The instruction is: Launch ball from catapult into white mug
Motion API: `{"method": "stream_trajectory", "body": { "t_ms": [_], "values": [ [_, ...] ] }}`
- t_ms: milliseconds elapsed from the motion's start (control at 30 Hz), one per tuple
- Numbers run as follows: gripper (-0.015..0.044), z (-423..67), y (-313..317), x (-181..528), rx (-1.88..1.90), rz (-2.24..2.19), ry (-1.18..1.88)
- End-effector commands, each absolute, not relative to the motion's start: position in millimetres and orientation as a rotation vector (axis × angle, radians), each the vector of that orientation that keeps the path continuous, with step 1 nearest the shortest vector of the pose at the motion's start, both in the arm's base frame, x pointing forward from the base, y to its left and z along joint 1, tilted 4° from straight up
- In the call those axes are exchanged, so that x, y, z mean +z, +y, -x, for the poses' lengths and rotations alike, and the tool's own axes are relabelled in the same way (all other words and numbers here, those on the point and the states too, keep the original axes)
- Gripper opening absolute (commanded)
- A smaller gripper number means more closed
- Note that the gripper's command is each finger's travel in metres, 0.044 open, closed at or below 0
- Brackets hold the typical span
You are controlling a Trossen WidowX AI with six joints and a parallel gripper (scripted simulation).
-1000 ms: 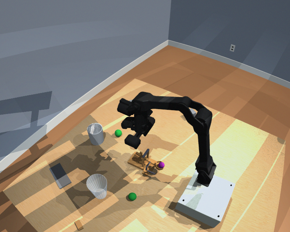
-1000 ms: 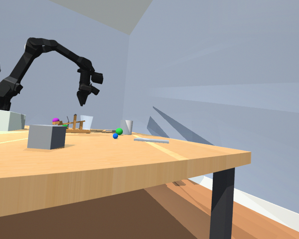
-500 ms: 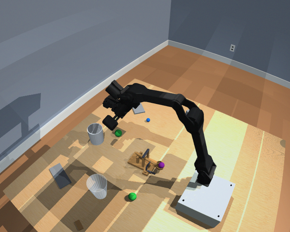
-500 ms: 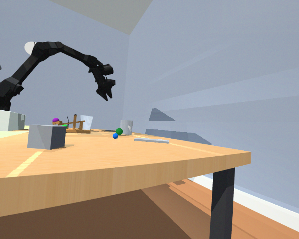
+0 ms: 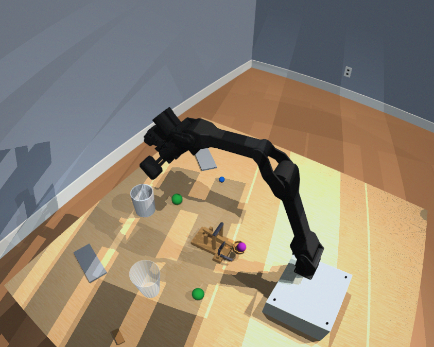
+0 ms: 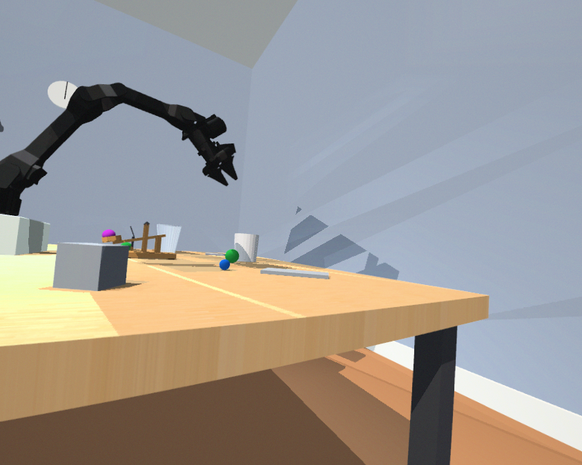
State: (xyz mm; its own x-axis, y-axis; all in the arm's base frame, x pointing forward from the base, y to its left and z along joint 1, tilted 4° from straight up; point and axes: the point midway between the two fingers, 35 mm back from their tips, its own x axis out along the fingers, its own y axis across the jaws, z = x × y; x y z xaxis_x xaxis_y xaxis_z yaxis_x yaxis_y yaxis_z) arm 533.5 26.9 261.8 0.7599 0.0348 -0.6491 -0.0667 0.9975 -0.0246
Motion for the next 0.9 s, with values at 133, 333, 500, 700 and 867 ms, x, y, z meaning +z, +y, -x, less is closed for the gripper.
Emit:
{"method": "stream_trajectory", "body": {
  "t_ms": [133, 333, 500, 700, 867],
  "values": [
    [0.0440, -535.8, 26.0, 259.4, 0.048, 0.043, 0.708],
    [0.0414, -535.8, 26.0, 259.4, 0.048, 0.043, 0.708],
    [0.0282, -535.8, 26.0, 259.4, 0.048, 0.043, 0.708],
    [0.0125, -535.8, 26.0, 259.4, 0.048, 0.043, 0.708],
    [0.0000, -535.8, 26.0, 259.4, 0.048, 0.043, 0.708]
  ]
}}
